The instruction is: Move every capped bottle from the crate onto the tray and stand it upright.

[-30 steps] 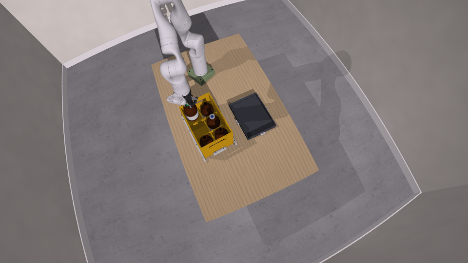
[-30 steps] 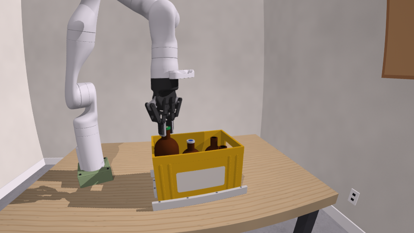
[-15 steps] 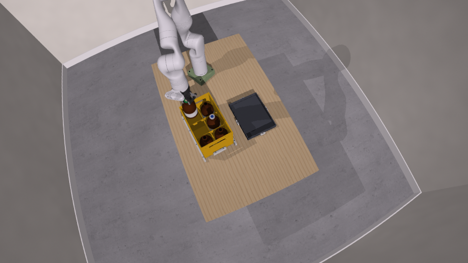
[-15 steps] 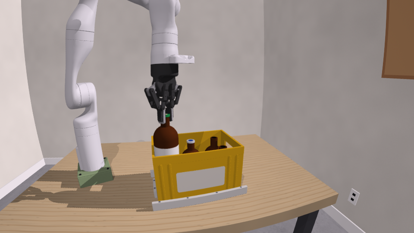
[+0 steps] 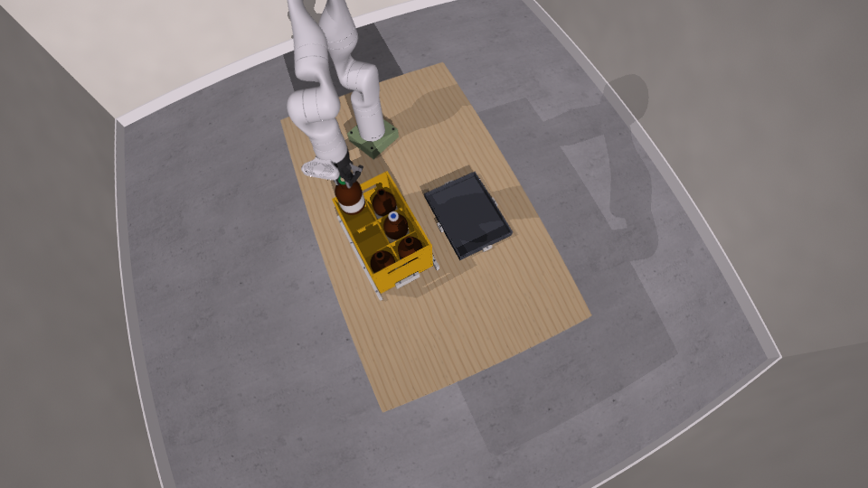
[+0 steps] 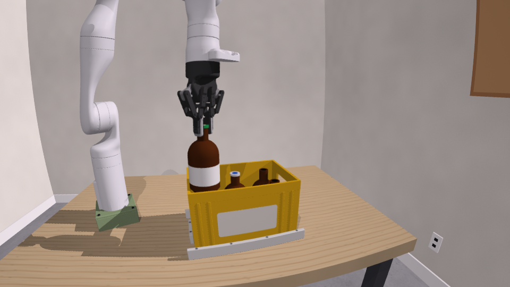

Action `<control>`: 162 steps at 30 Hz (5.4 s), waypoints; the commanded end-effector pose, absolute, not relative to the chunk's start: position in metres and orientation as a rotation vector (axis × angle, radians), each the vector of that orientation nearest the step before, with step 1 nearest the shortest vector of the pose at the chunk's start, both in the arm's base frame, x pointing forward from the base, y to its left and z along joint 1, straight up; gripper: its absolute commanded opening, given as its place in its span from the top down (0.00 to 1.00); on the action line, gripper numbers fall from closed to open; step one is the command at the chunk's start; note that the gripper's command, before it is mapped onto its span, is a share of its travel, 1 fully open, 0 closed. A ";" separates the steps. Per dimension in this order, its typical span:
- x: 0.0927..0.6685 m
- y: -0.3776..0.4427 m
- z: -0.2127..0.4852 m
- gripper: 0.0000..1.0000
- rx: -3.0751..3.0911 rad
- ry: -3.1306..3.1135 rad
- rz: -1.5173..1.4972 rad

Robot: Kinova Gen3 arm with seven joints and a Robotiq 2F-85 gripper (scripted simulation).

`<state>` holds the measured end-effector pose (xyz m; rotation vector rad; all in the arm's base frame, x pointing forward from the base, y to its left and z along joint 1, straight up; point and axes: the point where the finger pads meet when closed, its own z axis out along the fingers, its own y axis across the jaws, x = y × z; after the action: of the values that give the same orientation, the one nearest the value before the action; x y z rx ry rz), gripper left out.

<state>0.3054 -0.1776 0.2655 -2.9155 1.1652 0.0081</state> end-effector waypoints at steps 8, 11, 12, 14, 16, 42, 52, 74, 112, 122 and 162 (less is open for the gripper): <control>0.307 -0.178 0.284 1.00 -2.916 1.163 -0.003; 0.307 -0.178 0.285 1.00 -2.916 1.163 -0.005; 0.307 -0.178 0.286 1.00 -2.915 1.162 -0.006; 0.307 -0.178 0.287 1.00 -2.915 1.162 -0.007; 0.307 -0.178 0.288 1.00 -2.915 1.162 -0.009; 0.339 -0.151 0.291 1.00 -2.906 1.170 -0.020; 0.351 -0.131 0.291 1.00 -2.912 1.163 -0.014; 0.358 -0.100 0.291 1.00 -2.913 1.161 -0.013; 0.361 -0.045 0.291 1.00 -2.905 1.167 -0.009; 0.363 -0.025 0.290 1.00 -2.912 1.161 -0.012; 0.366 0.030 0.290 1.00 -2.907 1.169 -0.008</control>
<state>0.3642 0.0257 0.2892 -2.9058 1.1711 -0.0038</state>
